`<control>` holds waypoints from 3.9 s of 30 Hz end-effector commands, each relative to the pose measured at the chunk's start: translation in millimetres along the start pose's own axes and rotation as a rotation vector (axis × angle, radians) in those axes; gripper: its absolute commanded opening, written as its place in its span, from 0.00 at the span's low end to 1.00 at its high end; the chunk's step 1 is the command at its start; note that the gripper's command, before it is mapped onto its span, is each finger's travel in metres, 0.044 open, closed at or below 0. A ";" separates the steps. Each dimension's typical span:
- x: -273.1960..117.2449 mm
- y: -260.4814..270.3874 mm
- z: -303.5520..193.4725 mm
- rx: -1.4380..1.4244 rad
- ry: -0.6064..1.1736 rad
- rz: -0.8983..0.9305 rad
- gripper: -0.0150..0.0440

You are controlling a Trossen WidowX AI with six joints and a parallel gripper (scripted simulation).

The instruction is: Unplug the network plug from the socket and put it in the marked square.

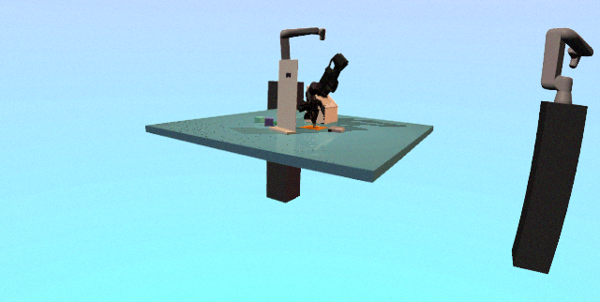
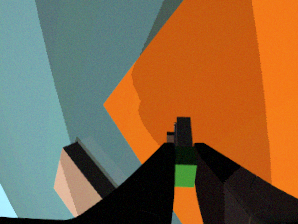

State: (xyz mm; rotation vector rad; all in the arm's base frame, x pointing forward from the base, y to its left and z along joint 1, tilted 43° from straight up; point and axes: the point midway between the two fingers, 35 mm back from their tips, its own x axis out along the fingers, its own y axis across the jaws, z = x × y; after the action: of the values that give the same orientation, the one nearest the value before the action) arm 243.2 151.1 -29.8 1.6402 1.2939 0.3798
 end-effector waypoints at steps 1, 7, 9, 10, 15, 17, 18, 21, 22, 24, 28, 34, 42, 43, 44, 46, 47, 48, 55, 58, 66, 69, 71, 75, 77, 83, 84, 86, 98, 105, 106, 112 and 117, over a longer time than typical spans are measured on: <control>0.9 -3.1 -0.5 0.011 -0.003 -0.005 0.25; 3.5 -3.0 -0.8 0.011 -0.003 -0.007 0.25; 4.2 -3.3 -1.2 0.011 -0.003 -0.007 0.25; 4.6 -3.4 -1.4 0.011 -0.003 -0.007 0.25; 3.2 -2.0 -1.8 0.006 -0.001 -0.005 0.25; 3.2 -2.0 -1.8 0.006 -0.001 -0.005 0.25; 3.2 -2.0 -1.8 0.006 -0.001 -0.005 0.30; 3.2 -2.0 -1.8 0.006 -0.001 -0.005 0.43; 3.2 -2.0 -1.8 0.006 -0.001 -0.005 0.48; 3.2 -2.0 -1.8 0.006 -0.001 -0.005 0.52; 3.0 -2.0 -1.8 0.006 -0.001 -0.005 0.52; -2.4 -2.2 -0.8 0.005 -0.002 -0.008 0.52; -10.5 -2.5 0.3 0.006 -0.004 -0.011 0.52; -11.5 -2.5 0.4 0.006 -0.004 -0.011 0.52; -12.5 -2.5 0.4 0.006 -0.004 -0.012 0.52; -14.6 -2.6 0.5 0.006 -0.004 -0.012 0.52; -15.6 -2.6 0.6 0.007 -0.004 -0.012 0.52; -16.6 -2.6 0.6 0.007 -0.004 -0.012 0.52; -22.7 -2.8 0.7 0.008 -0.004 -0.011 0.52; -23.4 -2.6 1.7 0.007 -0.005 -0.014 0.52; -26.0 -1.7 4.8 0.005 -0.008 -0.021 0.52; -27.0 -1.3 5.8 0.005 -0.009 -0.023 0.52; -27.7 -1.0 6.5 0.004 -0.009 -0.025 0.52; -29.2 -0.4 7.8 0.004 -0.010 -0.028 0.52; -29.9 0.0 8.4 0.003 -0.011 -0.029 0.52; -32.3 1.0 10.2 0.002 -0.012 -0.033 0.52; -32.7 1.2 10.4 0.002 -0.012 -0.034 0.52; -33.5 1.6 10.9 0.002 -0.012 -0.035 0.52; -38.6 4.3 13.5 0.001 -0.014 -0.041 0.52; -41.8 6.1 14.7 0.001 -0.014 -0.044 0.52; -42.3 6.4 14.8 0.000 -0.014 -0.044 0.52; -45.2 8.1 15.5 0.000 -0.014 -0.046 0.52; -47.7 9.6 15.9 0.000 -0.014 -0.046 0.52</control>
State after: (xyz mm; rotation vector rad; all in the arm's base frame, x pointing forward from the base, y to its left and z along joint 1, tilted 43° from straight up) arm 238.6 103.6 -18.4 1.6157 1.3286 0.3244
